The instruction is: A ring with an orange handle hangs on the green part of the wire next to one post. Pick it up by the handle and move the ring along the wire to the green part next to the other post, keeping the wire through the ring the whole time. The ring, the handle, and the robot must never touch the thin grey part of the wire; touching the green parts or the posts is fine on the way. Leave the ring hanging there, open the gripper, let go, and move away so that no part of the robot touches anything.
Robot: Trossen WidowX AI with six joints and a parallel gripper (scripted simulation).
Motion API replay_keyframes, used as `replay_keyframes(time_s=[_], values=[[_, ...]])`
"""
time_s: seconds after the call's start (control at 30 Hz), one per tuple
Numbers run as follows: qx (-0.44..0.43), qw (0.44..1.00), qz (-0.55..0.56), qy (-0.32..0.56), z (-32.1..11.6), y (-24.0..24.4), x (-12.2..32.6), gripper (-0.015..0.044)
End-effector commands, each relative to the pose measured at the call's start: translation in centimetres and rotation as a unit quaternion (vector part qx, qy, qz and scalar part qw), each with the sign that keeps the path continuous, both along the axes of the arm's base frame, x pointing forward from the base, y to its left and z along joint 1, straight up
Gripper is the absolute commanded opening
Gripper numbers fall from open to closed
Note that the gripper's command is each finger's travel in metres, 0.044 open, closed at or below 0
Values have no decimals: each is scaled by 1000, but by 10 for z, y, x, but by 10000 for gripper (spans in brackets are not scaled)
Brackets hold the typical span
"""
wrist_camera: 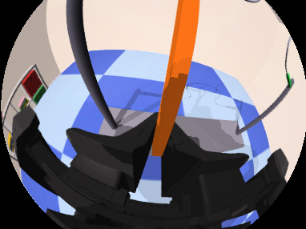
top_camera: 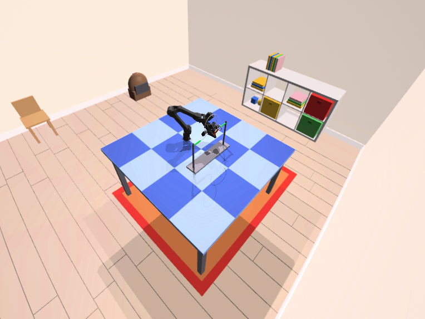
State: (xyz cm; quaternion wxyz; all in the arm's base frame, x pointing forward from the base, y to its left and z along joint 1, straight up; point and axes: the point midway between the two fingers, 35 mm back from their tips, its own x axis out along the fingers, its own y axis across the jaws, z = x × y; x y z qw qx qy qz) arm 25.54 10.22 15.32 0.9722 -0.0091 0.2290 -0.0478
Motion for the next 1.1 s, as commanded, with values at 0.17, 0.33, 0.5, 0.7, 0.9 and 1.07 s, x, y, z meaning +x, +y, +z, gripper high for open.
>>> replay_keyframes(time_s=[0.17,0.33,0.5,0.7,0.9,1.07], values=[[1,1000,-3,-1,1,9,0,-150],[1,1000,-3,-1,1,14,0,-150],[1,1000,-4,-2,1,19,0,-150],[1,1000,-4,-2,1,25,0,-150],[1,1000,-4,-2,-2,27,0,-150],[1,1000,-4,-2,-9,27,0,-150]])
